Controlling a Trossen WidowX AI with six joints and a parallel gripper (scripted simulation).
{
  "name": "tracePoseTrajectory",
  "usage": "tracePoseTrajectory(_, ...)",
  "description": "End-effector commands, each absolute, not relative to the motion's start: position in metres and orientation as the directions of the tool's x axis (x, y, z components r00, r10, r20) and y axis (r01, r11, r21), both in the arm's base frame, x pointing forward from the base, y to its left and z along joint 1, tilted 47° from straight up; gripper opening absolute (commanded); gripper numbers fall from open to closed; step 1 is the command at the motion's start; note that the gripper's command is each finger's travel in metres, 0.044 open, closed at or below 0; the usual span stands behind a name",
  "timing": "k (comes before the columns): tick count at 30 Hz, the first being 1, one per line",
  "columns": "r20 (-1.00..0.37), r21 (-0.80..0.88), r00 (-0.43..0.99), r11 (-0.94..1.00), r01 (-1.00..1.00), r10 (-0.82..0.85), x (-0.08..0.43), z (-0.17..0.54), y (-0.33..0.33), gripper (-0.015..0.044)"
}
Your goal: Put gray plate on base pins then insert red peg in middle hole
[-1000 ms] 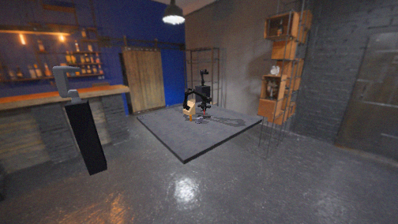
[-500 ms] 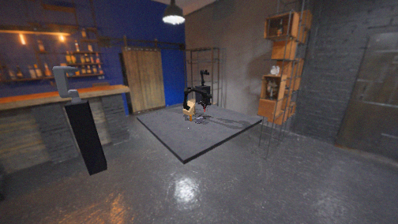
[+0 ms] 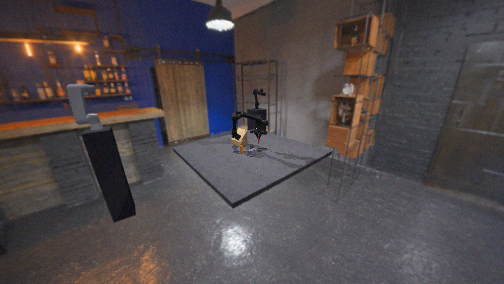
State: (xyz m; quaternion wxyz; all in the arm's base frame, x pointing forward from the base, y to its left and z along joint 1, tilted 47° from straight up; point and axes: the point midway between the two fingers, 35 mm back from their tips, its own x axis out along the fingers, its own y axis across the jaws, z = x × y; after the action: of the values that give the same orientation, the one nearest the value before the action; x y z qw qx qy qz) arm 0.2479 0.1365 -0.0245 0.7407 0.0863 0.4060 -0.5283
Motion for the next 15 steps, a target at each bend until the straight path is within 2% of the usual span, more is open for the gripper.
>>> tracePoseTrajectory(1, -0.696, -0.293, 0.122, 0.434, 0.852, -0.708, 0.258, -0.016, 0.135, 0.0)
tracePoseTrajectory(15, -0.701, -0.287, 0.123, 0.436, 0.853, -0.702, 0.283, 0.007, 0.119, 0.0)
